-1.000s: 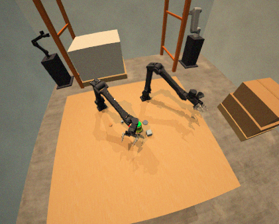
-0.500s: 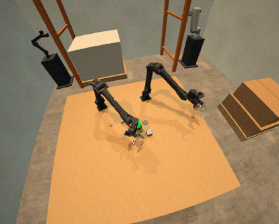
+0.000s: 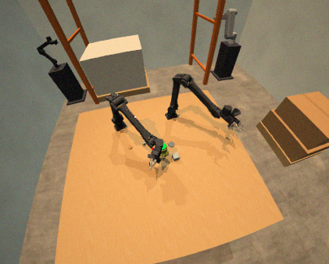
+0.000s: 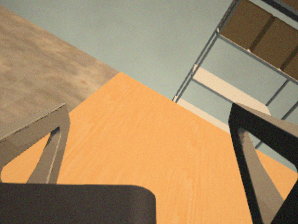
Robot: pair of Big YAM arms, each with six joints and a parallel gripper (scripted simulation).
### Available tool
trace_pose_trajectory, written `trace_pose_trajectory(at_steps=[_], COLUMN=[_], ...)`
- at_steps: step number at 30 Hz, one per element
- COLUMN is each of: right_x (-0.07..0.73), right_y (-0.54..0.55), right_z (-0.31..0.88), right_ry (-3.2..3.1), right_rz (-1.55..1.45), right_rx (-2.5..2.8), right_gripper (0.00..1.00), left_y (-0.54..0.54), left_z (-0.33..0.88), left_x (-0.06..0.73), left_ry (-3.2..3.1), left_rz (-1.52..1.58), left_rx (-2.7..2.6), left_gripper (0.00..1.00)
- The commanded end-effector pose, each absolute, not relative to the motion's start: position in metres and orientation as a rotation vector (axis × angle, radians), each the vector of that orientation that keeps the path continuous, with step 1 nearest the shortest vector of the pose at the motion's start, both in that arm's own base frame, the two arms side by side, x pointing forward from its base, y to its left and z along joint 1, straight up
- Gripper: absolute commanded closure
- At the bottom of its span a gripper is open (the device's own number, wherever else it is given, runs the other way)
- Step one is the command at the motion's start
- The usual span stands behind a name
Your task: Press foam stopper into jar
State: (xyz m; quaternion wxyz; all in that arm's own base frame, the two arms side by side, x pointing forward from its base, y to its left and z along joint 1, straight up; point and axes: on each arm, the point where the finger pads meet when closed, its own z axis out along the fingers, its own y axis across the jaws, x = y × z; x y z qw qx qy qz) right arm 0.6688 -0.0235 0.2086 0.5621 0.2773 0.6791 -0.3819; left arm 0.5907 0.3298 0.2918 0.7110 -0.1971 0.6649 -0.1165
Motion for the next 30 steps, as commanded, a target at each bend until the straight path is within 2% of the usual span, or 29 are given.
trace_pose_trajectory(at_steps=[1,2,19,30], right_x=[0.675,0.674,0.669,0.661], right_y=[-0.022,-0.03,-0.034,-0.04], right_z=[0.227,0.253,0.262,0.289], right_ry=[1.568,1.533,1.572,1.602], right_rz=[-0.875,-0.855,-0.812,-0.721], right_rx=[0.673,0.702,0.655,0.587], right_gripper=[1.0,1.0,1.0,1.0], left_y=[0.333,0.324,0.301,0.244], left_z=[0.314,0.298,0.288,0.234], left_x=[0.594,0.6,0.621,0.636], left_ry=[1.442,1.475,1.556,1.743], left_rz=[-0.246,-0.283,-0.408,-0.632], left_rx=[-0.41,-0.434,-0.482,-0.611], left_gripper=[0.02,0.02,0.02,0.02])
